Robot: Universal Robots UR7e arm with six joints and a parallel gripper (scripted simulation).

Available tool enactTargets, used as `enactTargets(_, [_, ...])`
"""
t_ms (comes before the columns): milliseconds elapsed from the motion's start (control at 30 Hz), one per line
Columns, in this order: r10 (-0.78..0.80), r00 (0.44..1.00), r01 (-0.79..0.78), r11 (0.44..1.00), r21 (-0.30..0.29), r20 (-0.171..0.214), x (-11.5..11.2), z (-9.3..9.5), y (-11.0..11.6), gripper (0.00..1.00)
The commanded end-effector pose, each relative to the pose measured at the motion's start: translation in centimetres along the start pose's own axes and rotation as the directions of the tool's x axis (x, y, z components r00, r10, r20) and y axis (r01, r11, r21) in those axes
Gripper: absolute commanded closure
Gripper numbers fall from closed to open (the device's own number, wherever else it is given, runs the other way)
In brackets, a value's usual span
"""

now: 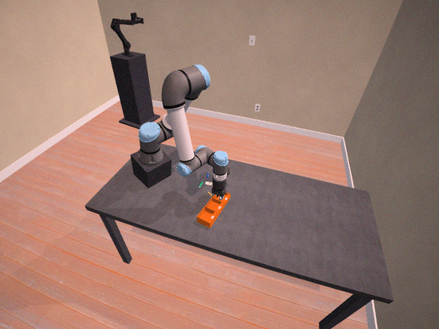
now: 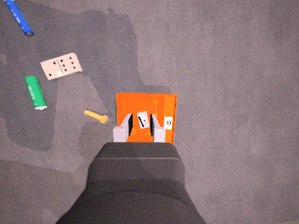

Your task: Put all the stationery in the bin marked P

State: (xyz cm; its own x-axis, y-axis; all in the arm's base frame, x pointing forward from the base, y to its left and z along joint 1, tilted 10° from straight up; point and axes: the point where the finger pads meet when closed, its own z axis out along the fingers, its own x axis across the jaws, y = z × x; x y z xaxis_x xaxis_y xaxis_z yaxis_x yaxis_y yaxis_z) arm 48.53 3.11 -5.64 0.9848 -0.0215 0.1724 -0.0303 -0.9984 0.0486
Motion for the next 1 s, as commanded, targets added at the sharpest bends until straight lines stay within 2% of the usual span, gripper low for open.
enactTargets(0, [0.0, 1.0, 0.0, 1.0, 0.0, -0.001, 0.0, 0.0, 0.0, 0.38])
enactTargets(833, [0.0, 1.0, 0.0, 1.0, 0.0, -0.002, 0.0, -2.7, 0.0, 0.38])
enactTargets(967, [0.0, 1.0, 0.0, 1.0, 0.0, -0.002, 0.0, -4.7, 0.0, 0.38])
